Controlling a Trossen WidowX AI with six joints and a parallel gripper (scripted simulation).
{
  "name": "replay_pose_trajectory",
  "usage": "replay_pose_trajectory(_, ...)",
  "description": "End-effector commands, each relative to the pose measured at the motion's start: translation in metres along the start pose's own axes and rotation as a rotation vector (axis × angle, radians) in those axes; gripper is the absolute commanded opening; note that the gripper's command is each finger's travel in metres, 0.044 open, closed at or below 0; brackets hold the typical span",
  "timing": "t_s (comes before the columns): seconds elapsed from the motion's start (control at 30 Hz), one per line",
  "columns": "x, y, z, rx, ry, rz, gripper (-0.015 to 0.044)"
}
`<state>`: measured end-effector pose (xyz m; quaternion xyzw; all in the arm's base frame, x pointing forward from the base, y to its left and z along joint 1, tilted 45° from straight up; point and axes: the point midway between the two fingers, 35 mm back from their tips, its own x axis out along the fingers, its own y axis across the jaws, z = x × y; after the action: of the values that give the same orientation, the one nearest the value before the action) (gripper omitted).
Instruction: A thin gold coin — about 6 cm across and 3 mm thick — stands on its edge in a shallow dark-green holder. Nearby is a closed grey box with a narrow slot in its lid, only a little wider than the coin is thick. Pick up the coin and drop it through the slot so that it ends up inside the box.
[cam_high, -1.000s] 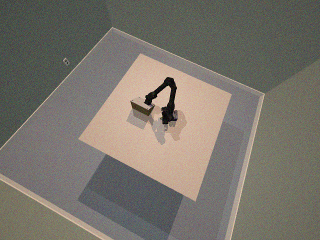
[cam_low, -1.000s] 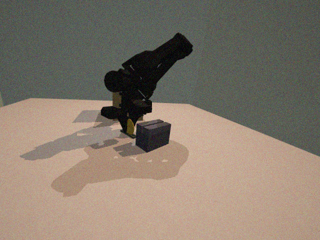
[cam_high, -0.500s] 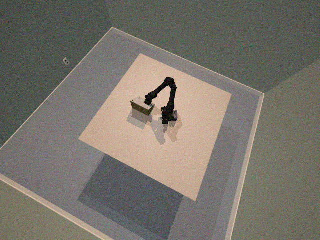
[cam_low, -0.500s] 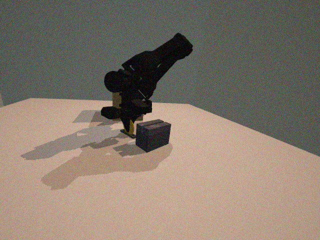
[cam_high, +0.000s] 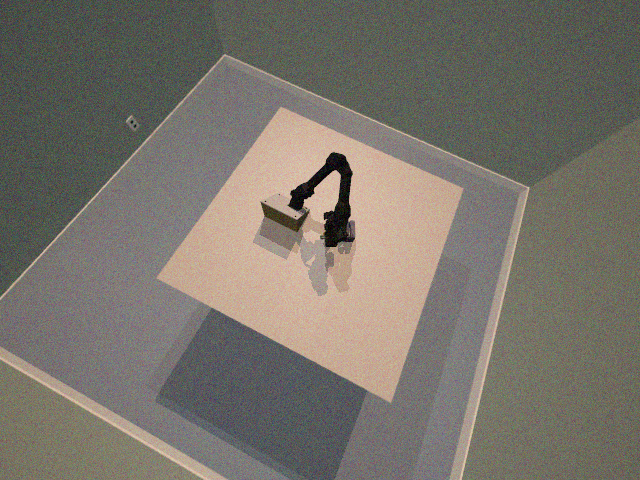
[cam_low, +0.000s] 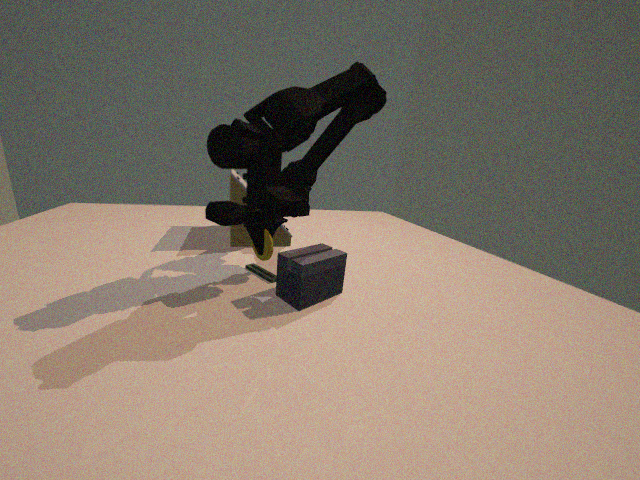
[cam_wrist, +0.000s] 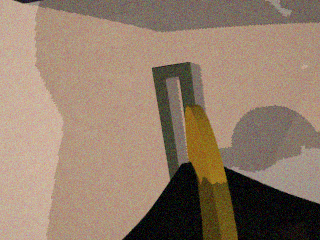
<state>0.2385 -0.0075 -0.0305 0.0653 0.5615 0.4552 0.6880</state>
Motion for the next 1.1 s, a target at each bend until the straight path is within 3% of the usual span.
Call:
replay_pose_trajectory(0.0, -0.010, -0.002, 0.001, -0.007, 0.001, -0.009, 0.0000)
replay_pose_trajectory(0.8, -0.064, 0.002, -0.001, -0.013, 0.001, -0.005, 0.0000)
replay_pose_trajectory(1.07, -0.064, 0.002, -0.002, -0.265, 0.002, -0.005, 0.0000)
